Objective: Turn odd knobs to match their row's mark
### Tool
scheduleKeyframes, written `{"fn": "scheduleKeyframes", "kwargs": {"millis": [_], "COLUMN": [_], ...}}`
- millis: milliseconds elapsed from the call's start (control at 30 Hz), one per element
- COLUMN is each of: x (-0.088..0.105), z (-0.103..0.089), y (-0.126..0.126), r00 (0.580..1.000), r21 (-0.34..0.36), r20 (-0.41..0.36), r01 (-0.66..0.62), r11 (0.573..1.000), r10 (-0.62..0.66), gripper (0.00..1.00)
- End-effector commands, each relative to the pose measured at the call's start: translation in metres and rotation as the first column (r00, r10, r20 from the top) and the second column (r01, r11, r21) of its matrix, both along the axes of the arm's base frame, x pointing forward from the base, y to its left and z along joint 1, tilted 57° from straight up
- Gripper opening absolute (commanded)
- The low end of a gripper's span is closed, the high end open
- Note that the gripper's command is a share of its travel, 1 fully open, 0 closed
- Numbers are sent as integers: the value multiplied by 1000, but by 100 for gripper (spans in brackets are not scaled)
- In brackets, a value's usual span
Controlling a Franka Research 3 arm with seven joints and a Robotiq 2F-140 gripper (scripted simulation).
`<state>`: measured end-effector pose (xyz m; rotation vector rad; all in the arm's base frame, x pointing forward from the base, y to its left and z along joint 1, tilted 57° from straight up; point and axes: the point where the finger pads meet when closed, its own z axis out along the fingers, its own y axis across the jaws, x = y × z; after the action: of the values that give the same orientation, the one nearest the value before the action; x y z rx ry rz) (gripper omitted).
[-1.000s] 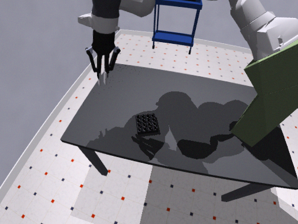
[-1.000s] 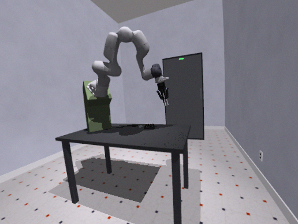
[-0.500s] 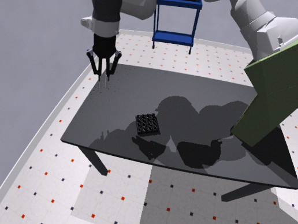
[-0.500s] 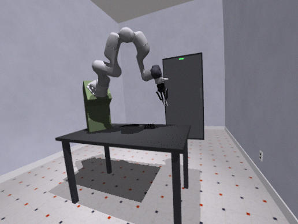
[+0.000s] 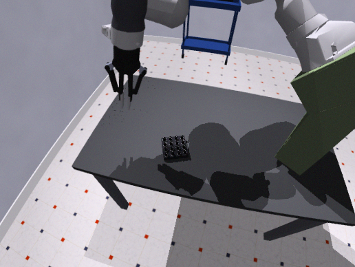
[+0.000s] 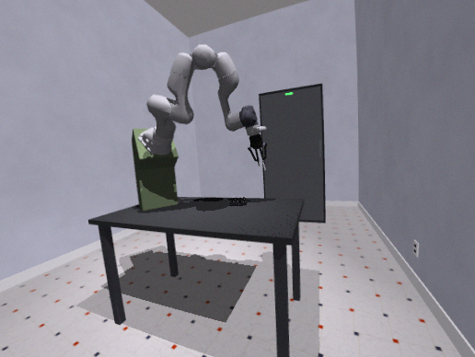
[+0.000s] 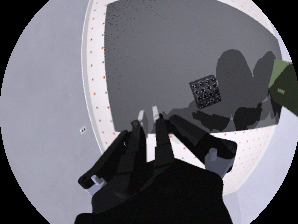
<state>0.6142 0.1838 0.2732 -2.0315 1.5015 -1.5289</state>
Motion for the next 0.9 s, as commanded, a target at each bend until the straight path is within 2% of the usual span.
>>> {"fn": "scheduleKeyframes", "kwargs": {"millis": [0, 467, 533, 567, 867], "x": [1, 2, 2, 3, 3], "z": [-7, -31, -31, -36, -55], "y": [4, 2, 2, 2, -1], "r00": [996, 976, 976, 970, 943], "r21": [129, 301, 301, 334, 447], "r20": [64, 113, 113, 119, 135], "r01": [55, 147, 147, 163, 216], "r11": [990, 942, 942, 928, 868], "r10": [-63, -188, -188, -214, -305], "gripper": [12, 12, 12, 12, 12]}}
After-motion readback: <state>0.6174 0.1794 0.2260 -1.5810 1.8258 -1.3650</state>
